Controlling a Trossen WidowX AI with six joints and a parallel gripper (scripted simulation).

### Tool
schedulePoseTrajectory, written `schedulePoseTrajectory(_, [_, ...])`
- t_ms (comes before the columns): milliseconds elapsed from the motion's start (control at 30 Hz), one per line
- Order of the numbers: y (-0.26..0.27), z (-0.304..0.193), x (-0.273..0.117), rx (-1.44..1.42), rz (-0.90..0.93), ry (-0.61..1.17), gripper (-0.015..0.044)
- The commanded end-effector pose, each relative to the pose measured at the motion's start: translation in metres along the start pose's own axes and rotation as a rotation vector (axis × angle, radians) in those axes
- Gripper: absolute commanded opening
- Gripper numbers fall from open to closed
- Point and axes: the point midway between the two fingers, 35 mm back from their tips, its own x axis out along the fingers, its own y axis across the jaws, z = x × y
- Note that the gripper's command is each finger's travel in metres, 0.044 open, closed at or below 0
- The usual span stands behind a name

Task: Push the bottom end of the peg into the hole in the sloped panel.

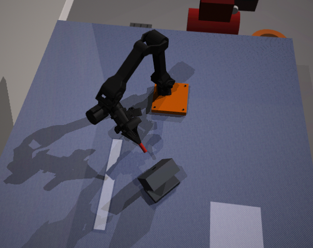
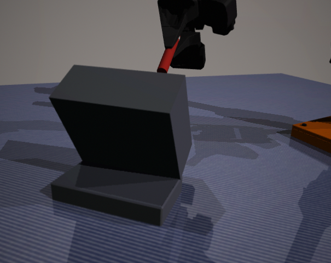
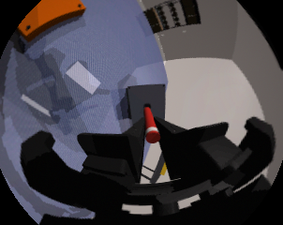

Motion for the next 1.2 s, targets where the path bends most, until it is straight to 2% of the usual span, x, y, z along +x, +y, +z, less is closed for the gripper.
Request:
schedulePoseTrajectory(0, [0.0,0.0,0.003,0.004,-0.008,0.0,0.0])
schedulePoseTrajectory(1167, [-0.001,-0.008,0.036,-0.006,-0.052,0.034,0.0])
